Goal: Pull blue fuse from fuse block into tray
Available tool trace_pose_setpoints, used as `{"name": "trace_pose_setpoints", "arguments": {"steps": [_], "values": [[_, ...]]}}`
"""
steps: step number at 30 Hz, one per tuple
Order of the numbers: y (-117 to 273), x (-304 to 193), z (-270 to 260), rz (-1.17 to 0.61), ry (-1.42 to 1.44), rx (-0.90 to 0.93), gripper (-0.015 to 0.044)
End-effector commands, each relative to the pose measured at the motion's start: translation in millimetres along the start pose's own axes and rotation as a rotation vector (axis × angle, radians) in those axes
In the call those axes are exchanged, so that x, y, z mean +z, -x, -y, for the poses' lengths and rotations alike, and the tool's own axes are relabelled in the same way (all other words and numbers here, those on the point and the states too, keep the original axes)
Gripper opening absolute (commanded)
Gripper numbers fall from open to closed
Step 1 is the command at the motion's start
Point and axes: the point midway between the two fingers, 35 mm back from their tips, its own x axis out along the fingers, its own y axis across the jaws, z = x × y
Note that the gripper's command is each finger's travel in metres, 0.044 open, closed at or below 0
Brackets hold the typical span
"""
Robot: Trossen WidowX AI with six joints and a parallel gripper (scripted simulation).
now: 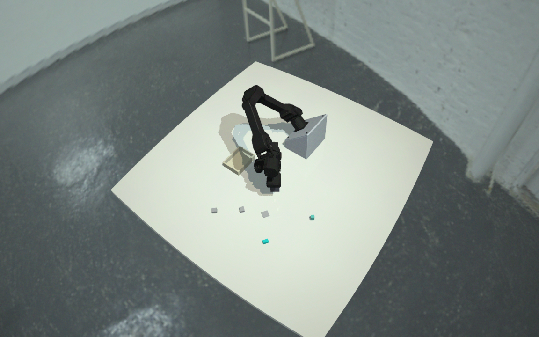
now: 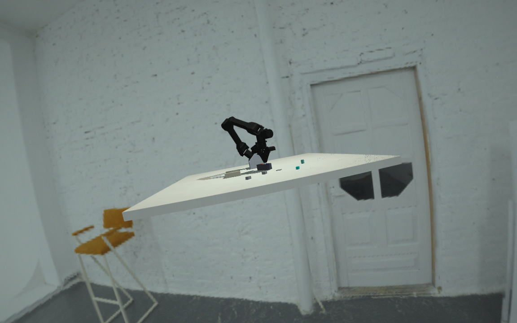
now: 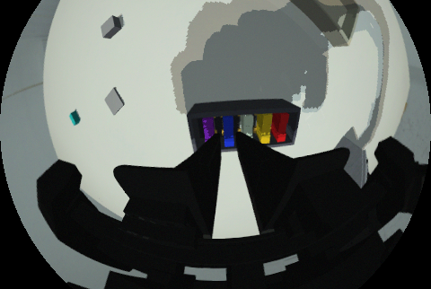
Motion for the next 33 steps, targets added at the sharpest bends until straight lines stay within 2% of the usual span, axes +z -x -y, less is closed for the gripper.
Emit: {"name": "trace_pose_setpoints", "arguments": {"steps": [1, 30, 33], "values": [[-4.0, -0.3, 1.2, 0.004, 0.007, -0.005, 0.0065], [-14.1, -0.2, 1.4, 0.004, 0.007, -0.005, 0.0065], [-13.0, -0.4, 0.9, 0.000, 0.001, -0.004, 0.0045]]}}
